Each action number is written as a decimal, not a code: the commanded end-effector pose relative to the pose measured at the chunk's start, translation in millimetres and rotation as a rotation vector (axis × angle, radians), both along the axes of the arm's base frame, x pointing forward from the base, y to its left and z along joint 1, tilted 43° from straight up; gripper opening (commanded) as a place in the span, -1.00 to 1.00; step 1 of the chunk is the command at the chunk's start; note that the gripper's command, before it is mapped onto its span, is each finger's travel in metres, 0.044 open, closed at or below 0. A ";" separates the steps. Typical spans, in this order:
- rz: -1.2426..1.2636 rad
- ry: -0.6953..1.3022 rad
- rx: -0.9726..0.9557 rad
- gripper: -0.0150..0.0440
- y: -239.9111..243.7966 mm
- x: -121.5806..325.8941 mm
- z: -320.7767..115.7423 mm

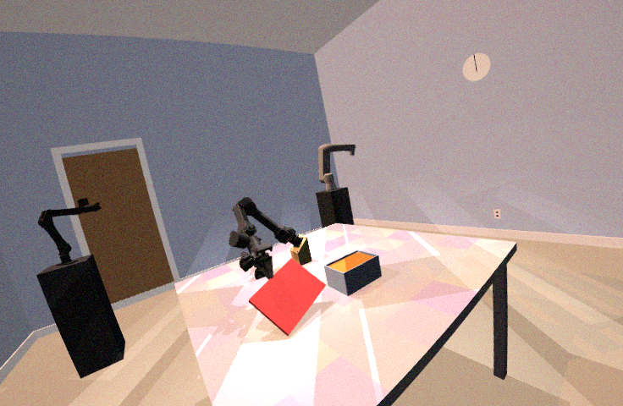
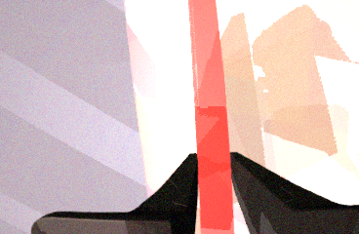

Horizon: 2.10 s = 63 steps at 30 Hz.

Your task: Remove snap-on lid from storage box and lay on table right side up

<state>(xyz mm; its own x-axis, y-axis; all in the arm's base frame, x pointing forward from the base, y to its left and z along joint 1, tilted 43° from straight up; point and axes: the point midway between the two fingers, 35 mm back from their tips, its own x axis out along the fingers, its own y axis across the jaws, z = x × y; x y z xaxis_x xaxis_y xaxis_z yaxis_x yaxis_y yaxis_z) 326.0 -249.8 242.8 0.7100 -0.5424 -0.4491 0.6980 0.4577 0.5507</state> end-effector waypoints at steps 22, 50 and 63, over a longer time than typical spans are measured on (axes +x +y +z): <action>-0.022 0.034 0.020 -0.49 -20.0 -6.3 -29.8; -0.022 0.035 0.019 -0.49 -35.2 -9.1 -45.9; -0.022 0.035 0.019 -0.49 -42.2 -10.3 -53.4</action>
<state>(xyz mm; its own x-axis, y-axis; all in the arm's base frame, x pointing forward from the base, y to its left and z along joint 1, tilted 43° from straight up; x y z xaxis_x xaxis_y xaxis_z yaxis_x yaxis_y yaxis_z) 318.9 -286.7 199.5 0.6972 -0.5455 -0.4650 0.7116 0.4482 0.5411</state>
